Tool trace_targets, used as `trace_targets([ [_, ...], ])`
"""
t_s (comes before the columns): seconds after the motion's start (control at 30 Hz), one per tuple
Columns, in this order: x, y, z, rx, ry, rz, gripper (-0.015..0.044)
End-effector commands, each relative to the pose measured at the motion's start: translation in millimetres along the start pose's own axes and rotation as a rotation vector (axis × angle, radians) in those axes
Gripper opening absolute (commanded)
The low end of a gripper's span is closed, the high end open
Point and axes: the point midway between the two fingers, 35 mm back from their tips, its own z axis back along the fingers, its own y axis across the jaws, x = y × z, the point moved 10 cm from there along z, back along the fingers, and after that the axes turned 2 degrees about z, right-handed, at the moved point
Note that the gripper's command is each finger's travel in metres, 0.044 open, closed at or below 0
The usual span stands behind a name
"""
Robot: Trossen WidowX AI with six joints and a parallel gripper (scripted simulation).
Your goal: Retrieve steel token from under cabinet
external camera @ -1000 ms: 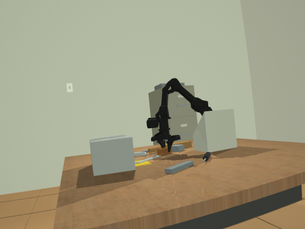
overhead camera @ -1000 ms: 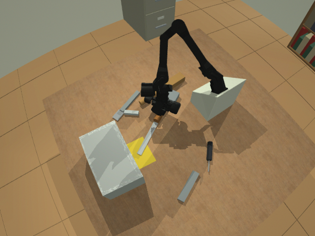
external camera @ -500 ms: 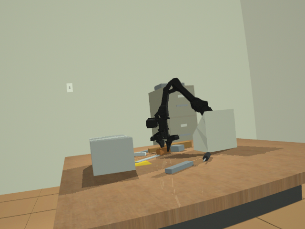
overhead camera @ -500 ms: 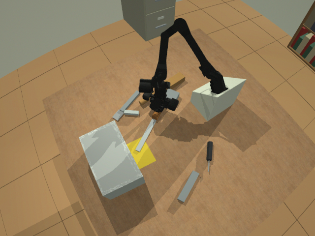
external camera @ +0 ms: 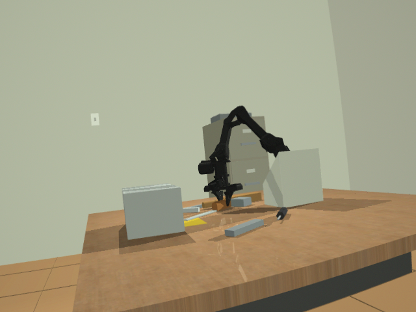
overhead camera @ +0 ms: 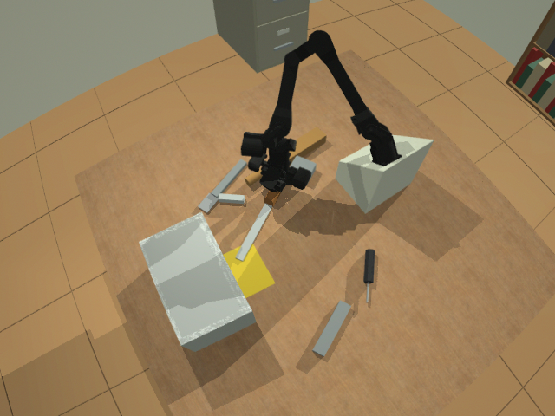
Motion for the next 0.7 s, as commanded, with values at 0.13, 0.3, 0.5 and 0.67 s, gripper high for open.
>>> trace_targets([
  [0.13,-9,-13,1,-0.008,0.000,-0.003,0.0000],
  [0.3,-14,-19,2,-0.008,0.000,-0.003,0.0000],
  [0.5,-20,-27,2,-0.009,0.000,-0.003,0.0000],
  [0.67,-24,-33,2,-0.009,0.001,-0.003,0.0000],
])
